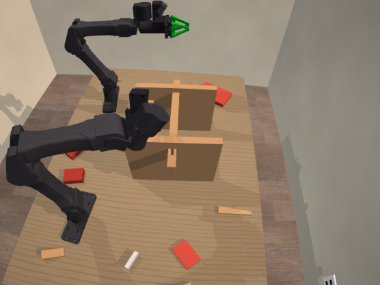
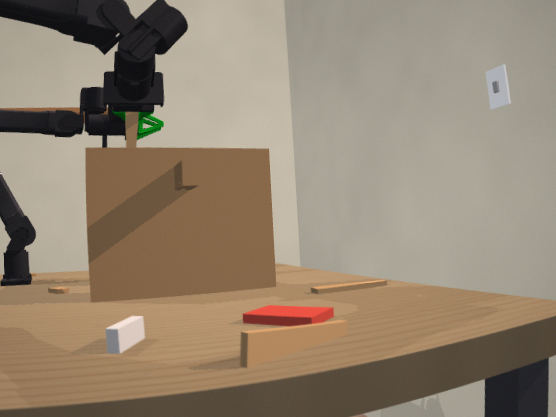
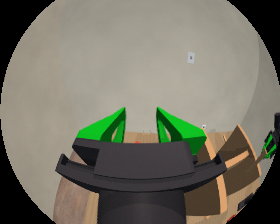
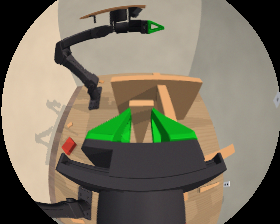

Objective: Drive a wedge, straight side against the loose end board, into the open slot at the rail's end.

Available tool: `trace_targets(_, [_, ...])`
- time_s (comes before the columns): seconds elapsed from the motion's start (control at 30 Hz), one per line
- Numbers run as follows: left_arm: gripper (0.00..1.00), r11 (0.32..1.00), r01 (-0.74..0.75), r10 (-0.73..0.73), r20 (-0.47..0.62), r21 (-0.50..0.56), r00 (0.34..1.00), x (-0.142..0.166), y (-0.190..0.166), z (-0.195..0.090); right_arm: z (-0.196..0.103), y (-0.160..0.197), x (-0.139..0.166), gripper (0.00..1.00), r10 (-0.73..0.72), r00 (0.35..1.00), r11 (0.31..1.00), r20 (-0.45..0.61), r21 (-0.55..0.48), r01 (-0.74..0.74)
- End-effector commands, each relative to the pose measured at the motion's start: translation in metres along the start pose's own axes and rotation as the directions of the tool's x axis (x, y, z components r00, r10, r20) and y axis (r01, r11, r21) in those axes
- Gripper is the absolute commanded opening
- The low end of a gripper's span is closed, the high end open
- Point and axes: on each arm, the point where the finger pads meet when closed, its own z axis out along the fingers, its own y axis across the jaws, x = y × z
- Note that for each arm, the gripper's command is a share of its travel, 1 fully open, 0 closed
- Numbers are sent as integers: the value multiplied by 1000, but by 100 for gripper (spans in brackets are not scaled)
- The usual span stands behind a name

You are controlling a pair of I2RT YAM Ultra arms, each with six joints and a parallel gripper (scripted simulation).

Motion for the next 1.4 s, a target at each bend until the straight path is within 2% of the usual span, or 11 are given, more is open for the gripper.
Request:
trace_targets(0.0, [42, 994, -4, 7, 29, -113, 1000, -22, 26, -16, -6, 1, -14, 2, -21, 1000, 1000, 20, 5, 21])
trace_targets(0.1, [42, 993, -4, 6, 10, -117, 1000, -16, 27, -13, -6, 1, -14, 2, -21, 1000, 1000, 20, 5, 21])
trace_targets(0.3, [42, 997, -4, 10, 86, -74, 996, -39, 20, -20, -6, 9, -22, 2, -37, 999, 999, 11, 20, 37])
trace_targets(0.67, [42, 998, -3, 7, 65, -61, 998, -33, 15, -18, -10, 20, -30, 2, 70, 994, 980, -86, 192, -52])
trace_targets(0.8, [42, 998, -3, 8, 67, -63, 998, -34, 16, -18, -20, 28, -36, 2, 153, 982, 937, -111, 333, -108])
trace_targets(1.03, [42, 998, -3, 8, 68, -63, 998, -34, 16, -18, -54, 56, -65, 2, 215, 976, 844, -34, 509, -168])
trace_targets(1.13, [42, 998, -3, 8, 68, -63, 998, -34, 16, -18, -74, 66, -73, 2, 240, 971, 793, 23, 572, -209])
trace_targets(1.27, [42, 998, -3, 8, 68, -63, 998, -34, 16, -18, -84, 70, -76, 2, 257, 965, 761, 55, 603, -237])
trace_targets(1.3, [42, 998, -3, 8, 68, -63, 998, -34, 16, -18, -57, 47, -25, 2, 360, 931, 727, -66, 645, -235])
trace_targets(1.33, [42, 998, -3, 8, 68, -63, 998, -34, 16, -18, -58, 38, -21, 2, 354, 933, 706, -63, 672, -223])
trace_targets(1.37, [42, 998, -3, 8, 68, -63, 998, -34, 16, -18, -90, 51, -68, 2, 235, 968, 698, 82, 679, -227])
